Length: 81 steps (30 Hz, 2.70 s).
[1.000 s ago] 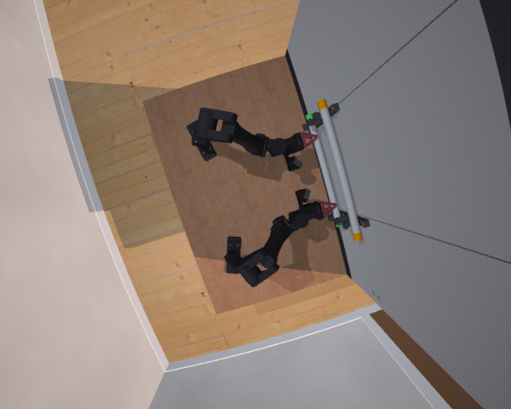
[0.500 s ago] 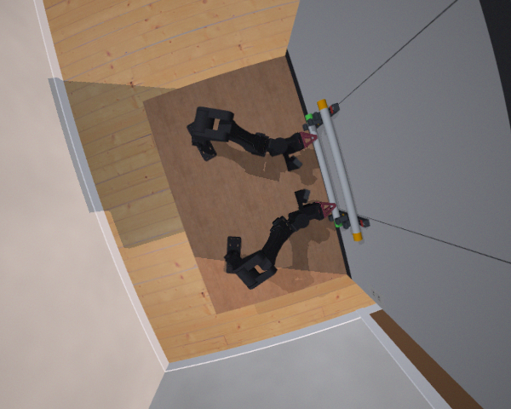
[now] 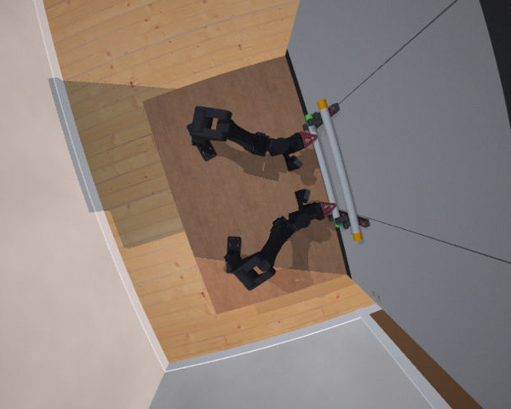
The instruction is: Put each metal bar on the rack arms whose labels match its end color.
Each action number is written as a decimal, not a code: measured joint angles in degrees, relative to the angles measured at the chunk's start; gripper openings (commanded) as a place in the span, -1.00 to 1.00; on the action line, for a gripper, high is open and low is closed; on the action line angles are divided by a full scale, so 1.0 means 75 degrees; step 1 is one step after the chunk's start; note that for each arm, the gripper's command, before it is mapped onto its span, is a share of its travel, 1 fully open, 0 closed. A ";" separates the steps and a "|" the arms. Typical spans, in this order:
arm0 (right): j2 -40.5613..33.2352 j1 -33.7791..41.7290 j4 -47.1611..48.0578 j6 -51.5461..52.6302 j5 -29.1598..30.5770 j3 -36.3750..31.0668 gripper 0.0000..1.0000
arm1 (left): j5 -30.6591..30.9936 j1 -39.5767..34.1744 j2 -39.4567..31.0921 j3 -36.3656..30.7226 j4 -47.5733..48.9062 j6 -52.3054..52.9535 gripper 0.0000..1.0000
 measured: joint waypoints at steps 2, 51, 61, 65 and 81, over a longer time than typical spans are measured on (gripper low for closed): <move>-0.0023 0.0000 -0.0058 0.0009 -0.0003 0.0009 -1.00 | 0.0003 0.0000 -0.0020 0.0009 -0.0061 -0.0012 -1.00; -0.0481 -0.0003 -0.1014 0.0076 0.0012 0.0344 -1.00 | 0.0015 0.0000 -0.0490 0.0361 -0.1020 -0.0058 -1.00; -0.0580 0.0000 -0.1125 0.0073 0.0015 0.0382 -1.00 | 0.0015 -0.0003 -0.0583 0.0396 -0.1119 -0.0058 -1.00; -0.0662 0.0006 -0.1157 0.0067 0.0023 0.0379 -1.00 | -0.0009 -0.0023 -0.0659 0.0396 -0.1142 -0.0058 -1.00; -0.0941 0.0093 -0.1195 0.0070 0.0140 0.0085 -1.00 | -0.0157 -0.0157 -0.0901 0.0154 -0.1204 -0.0067 -1.00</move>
